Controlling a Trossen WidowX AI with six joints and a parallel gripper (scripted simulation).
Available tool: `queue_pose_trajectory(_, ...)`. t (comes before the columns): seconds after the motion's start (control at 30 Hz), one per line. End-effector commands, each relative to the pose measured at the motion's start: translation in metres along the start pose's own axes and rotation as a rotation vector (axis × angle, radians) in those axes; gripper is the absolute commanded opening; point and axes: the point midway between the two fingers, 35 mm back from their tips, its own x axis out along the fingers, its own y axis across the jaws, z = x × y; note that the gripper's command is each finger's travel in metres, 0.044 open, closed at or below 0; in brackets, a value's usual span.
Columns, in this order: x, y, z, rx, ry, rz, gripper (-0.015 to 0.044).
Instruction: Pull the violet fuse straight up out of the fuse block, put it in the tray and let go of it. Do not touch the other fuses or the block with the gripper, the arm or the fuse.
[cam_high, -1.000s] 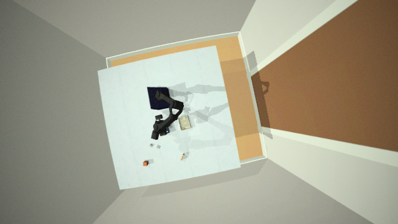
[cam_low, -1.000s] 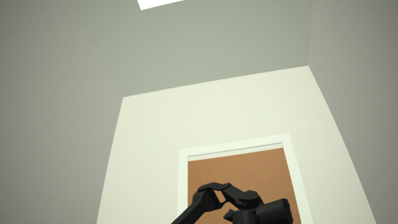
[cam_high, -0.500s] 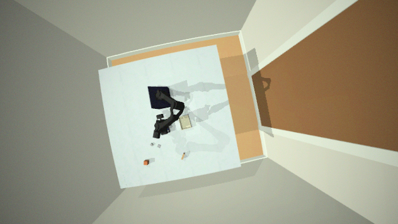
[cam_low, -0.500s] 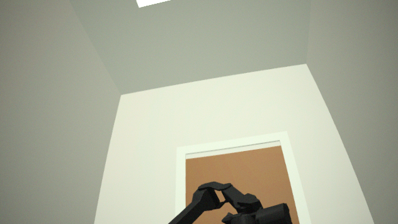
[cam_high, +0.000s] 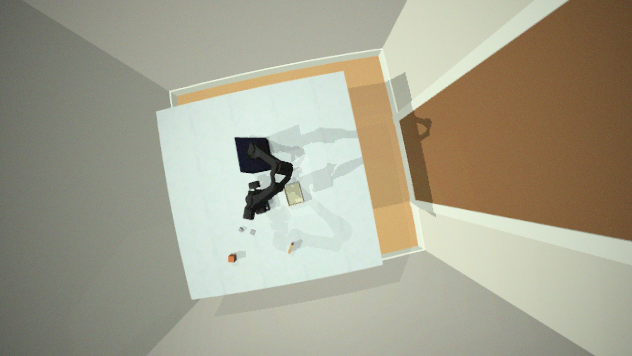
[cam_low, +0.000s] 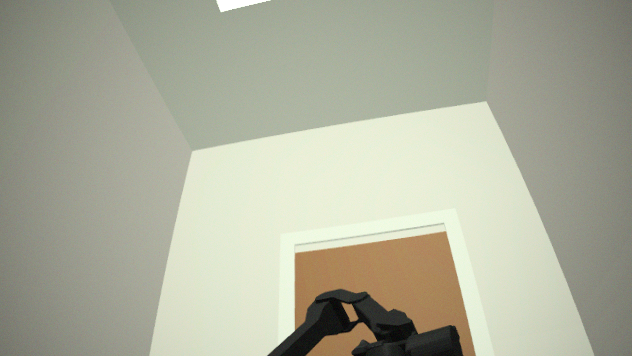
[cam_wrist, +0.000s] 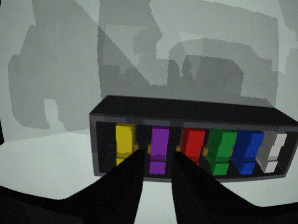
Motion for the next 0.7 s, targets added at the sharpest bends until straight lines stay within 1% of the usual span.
queue_pose_trajectory(0.0, 0.0019, -0.0002, 0.0006, 0.004, -0.005, -0.002, 0.0072)
queue_pose_trajectory(0.37, 0.0097, -0.0001, 0.0008, 0.004, -0.005, -0.002, 0.0072)
queue_pose_trajectory(0.67, 0.0084, -0.0003, 0.0003, -0.001, 0.0, 0.0, 0.0012)
